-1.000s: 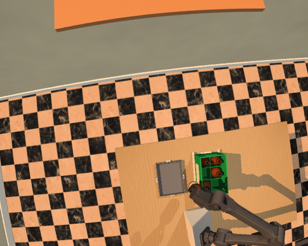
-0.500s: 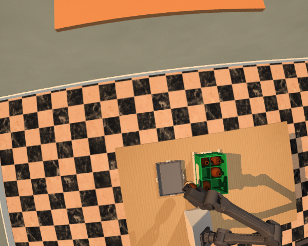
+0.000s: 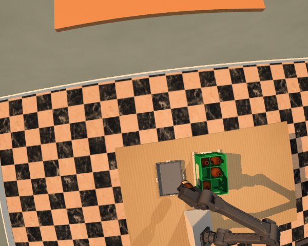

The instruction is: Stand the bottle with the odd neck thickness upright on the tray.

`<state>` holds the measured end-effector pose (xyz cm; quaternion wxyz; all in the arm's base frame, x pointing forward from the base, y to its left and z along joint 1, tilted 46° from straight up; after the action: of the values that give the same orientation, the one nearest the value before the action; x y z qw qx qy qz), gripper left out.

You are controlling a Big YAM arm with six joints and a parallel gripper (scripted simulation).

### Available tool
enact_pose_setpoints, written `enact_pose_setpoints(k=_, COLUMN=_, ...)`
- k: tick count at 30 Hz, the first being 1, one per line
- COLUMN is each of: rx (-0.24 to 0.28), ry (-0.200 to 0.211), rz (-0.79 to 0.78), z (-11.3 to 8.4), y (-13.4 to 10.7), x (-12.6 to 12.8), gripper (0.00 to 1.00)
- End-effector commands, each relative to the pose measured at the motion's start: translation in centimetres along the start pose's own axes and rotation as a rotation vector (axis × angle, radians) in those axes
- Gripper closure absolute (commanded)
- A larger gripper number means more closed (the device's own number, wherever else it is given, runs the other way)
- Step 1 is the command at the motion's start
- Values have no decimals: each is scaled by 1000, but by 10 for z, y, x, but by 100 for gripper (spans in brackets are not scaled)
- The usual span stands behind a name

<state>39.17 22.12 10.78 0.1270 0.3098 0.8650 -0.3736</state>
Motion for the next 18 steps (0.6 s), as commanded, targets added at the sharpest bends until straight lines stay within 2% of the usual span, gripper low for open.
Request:
enact_pose_setpoints(k=1, rx=-58, ry=-18, rz=20, z=-23, y=22, x=5, gripper=100)
enact_pose_setpoints(k=18, rx=-58, ry=-17, rz=19, z=-24, y=46, x=15, gripper=100)
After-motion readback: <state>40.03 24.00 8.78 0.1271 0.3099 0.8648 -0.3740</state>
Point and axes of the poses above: the point where the finger pads meet when closed, its own z axis out along the fingers, its own x axis across the jaws, y = z × x, the point moved 8 cm from there along -z, back along the fingers, and after that the axes turned 12 degrees about -z, right-handed, at the moved point
